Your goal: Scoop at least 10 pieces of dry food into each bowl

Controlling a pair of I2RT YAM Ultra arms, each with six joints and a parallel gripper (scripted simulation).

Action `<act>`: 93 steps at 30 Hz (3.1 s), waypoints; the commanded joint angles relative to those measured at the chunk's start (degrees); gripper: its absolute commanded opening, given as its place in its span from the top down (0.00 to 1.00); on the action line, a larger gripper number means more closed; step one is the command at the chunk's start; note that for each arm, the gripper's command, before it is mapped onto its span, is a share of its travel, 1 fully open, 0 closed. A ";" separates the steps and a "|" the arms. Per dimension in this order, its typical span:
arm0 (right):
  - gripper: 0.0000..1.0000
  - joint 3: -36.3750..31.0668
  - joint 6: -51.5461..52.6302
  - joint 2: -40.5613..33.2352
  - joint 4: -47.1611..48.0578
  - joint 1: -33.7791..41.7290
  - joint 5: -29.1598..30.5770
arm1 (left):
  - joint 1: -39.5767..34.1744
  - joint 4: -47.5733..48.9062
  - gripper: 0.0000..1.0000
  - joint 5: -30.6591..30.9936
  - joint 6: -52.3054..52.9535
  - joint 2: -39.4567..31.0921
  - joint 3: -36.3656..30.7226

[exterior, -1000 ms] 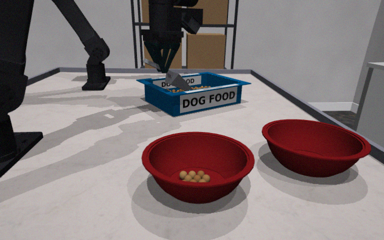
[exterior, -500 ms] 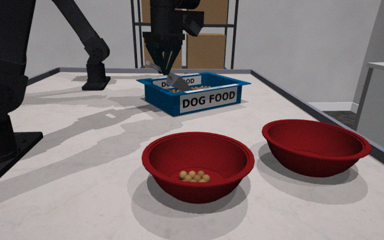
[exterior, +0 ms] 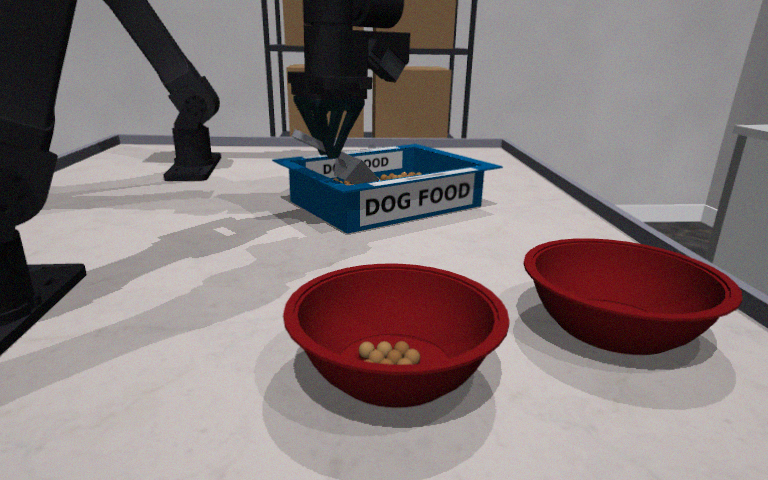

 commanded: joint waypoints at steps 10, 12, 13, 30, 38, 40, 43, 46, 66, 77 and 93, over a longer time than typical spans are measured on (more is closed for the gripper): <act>1.00 3.64 -0.58 2.33 1.13 -1.18 0.20 | 0.01 -0.11 0.00 0.01 -0.01 -0.45 0.73; 1.00 4.17 -0.62 2.86 -0.26 -0.29 -0.02 | 0.01 -0.11 0.00 0.01 -0.01 -0.45 0.73; 1.00 4.41 -0.65 3.08 -0.36 -0.37 -0.07 | 0.01 -0.11 0.00 0.01 -0.01 -0.45 0.73; 1.00 7.66 -0.95 6.48 -0.70 -1.34 0.03 | 0.01 -0.11 0.00 0.01 -0.01 -0.45 0.73; 1.00 8.83 -1.03 7.70 -0.94 -1.60 -0.20 | 0.01 -0.11 0.00 0.01 -0.01 -0.45 0.73; 1.00 9.29 -1.07 8.24 -1.34 -0.47 -0.47 | 0.01 -0.11 0.00 0.01 -0.01 -0.45 0.73; 1.00 5.51 -0.67 5.36 0.49 -0.06 -0.35 | 0.01 -0.11 0.00 0.01 -0.01 -0.45 0.73; 1.00 4.74 -0.70 5.47 0.85 -0.44 -0.34 | 0.01 -0.11 0.00 0.01 -0.01 -0.45 0.73; 1.00 8.81 -0.11 2.11 -4.08 -0.20 0.12 | 0.01 -0.11 0.00 0.01 -0.01 -0.45 0.73; 1.00 9.78 0.07 0.36 -7.18 0.58 -0.09 | 0.01 -0.11 0.00 0.01 -0.01 -0.45 0.73; 1.00 -0.60 0.63 -3.61 -0.94 1.00 0.08 | 0.01 -0.11 0.00 0.01 -0.01 -0.45 0.73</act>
